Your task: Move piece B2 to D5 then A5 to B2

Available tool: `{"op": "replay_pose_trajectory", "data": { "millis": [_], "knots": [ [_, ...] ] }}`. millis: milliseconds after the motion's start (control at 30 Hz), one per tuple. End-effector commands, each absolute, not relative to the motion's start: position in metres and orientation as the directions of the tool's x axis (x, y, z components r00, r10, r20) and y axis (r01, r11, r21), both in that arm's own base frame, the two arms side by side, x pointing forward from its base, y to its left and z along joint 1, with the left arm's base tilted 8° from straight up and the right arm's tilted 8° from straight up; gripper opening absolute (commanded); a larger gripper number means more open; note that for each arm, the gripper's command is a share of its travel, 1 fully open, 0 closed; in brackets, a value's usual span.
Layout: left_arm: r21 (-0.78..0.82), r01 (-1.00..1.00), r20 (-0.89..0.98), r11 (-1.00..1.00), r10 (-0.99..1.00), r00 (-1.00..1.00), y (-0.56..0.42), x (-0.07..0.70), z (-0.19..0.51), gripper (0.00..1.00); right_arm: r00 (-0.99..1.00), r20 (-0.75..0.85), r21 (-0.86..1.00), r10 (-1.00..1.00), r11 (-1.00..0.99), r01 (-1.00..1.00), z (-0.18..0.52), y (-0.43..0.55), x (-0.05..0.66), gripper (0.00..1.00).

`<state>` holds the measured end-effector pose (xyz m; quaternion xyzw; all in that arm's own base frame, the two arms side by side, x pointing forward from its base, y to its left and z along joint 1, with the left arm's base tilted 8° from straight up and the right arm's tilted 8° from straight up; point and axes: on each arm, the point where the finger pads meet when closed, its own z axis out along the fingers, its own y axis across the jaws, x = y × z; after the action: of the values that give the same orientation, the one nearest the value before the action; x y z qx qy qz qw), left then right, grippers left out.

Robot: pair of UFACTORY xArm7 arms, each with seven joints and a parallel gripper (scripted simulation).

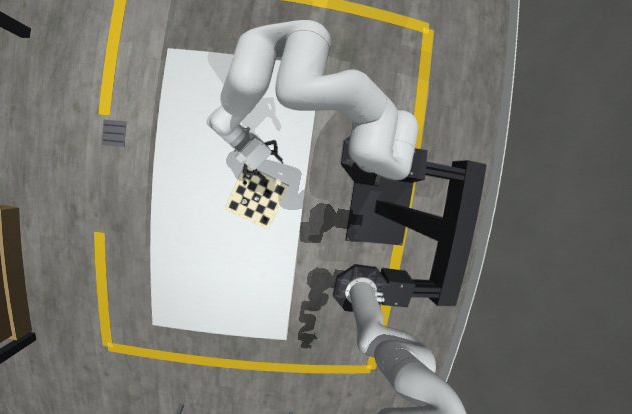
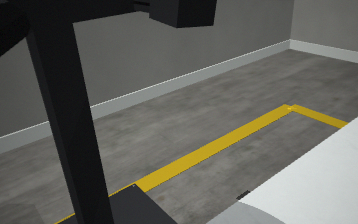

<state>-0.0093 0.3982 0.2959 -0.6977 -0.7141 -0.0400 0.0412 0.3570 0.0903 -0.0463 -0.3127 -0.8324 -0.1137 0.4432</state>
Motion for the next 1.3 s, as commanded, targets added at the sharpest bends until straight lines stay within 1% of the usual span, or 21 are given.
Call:
{"op": "replay_pose_trajectory", "data": {
  "millis": [0,67,100,167,300,333,433,633,700,733,767,833,900,1033,1267],
  "knots": [
    [0.0,1.0,0.119,0.024,0.993,-0.023,0.399,-0.009,0.298,1.0,-0.385,0.807,-0.023,0.448,0.675,0.737,-0.05,0.077,0.367,1.0],
    [0.0,1.0,0.119,0.024,0.993,-0.023,0.399,-0.009,0.298,1.0,-0.365,0.805,0.002,0.467,0.614,0.79,-0.053,0.067,0.371,1.0],
    [0.0,1.0,0.119,0.024,0.993,-0.023,0.399,-0.009,0.298,1.0,-0.365,0.805,0.002,0.467,0.614,0.79,-0.053,0.067,0.371,1.0],
    [0.0,1.0,0.119,0.024,0.993,-0.023,0.399,-0.009,0.298,1.0,-0.333,0.8,0.034,0.499,0.517,0.855,-0.057,0.052,0.377,1.0],
    [0.0,1.0,0.119,0.024,0.993,-0.023,0.399,-0.009,0.298,1.0,-0.327,0.799,0.038,0.504,0.501,0.865,-0.057,0.049,0.378,1.0],
    [0.0,1.0,0.119,0.024,0.993,-0.023,0.399,-0.009,0.298,1.0,-0.282,0.791,0.067,0.543,0.382,0.922,-0.062,0.029,0.383,1.0],
    [0.0,1.0,0.119,0.024,0.993,-0.023,0.399,-0.009,0.298,1.0,-0.256,0.785,0.08,0.564,0.317,0.945,-0.064,0.017,0.385,1.0],
    [0.0,1.0,0.119,0.024,0.993,-0.023,0.399,-0.009,0.298,1.0,-0.133,0.76,0.113,0.636,0.072,0.991,-0.074,-0.031,0.384,1.0],
    [0.0,1.0,0.119,0.024,0.993,-0.023,0.399,-0.009,0.298,1.0,-0.117,0.756,0.116,0.644,0.044,0.992,-0.075,-0.037,0.383,1.0],
    [0.0,1.0,0.119,0.024,0.993,-0.023,0.399,-0.009,0.298,1.0,-0.061,0.744,0.123,0.665,-0.046,0.991,-0.079,-0.056,0.379,1.0],
    [0.0,1.0,0.119,0.024,0.993,-0.023,0.399,-0.009,0.298,1.0,-0.04,0.739,0.124,0.672,-0.078,0.989,-0.081,-0.063,0.376,1.0],
    [0.0,1.0,0.119,0.024,0.993,-0.023,0.399,-0.009,0.298,1.0,-0.04,0.739,0.124,0.672,-0.078,0.989,-0.081,-0.063,0.376,1.0],
    [0.0,1.0,0.119,0.024,0.993,-0.023,0.399,-0.009,0.298,1.0,0.051,0.718,0.128,0.694,-0.204,0.971,-0.087,-0.091,0.365,1.0],
    [0.0,1.0,0.119,0.024,0.993,-0.023,0.399,-0.009,0.298,1.0,0.127,0.699,0.128,0.704,-0.297,0.946,-0.091,-0.112,0.353,1.0],
    [0.0,1.0,0.119,0.024,0.993,-0.023,0.399,-0.009,0.298,1.0,0.137,0.696,0.127,0.705,-0.309,0.943,-0.092,-0.114,0.351,1.0]
  ]
}}
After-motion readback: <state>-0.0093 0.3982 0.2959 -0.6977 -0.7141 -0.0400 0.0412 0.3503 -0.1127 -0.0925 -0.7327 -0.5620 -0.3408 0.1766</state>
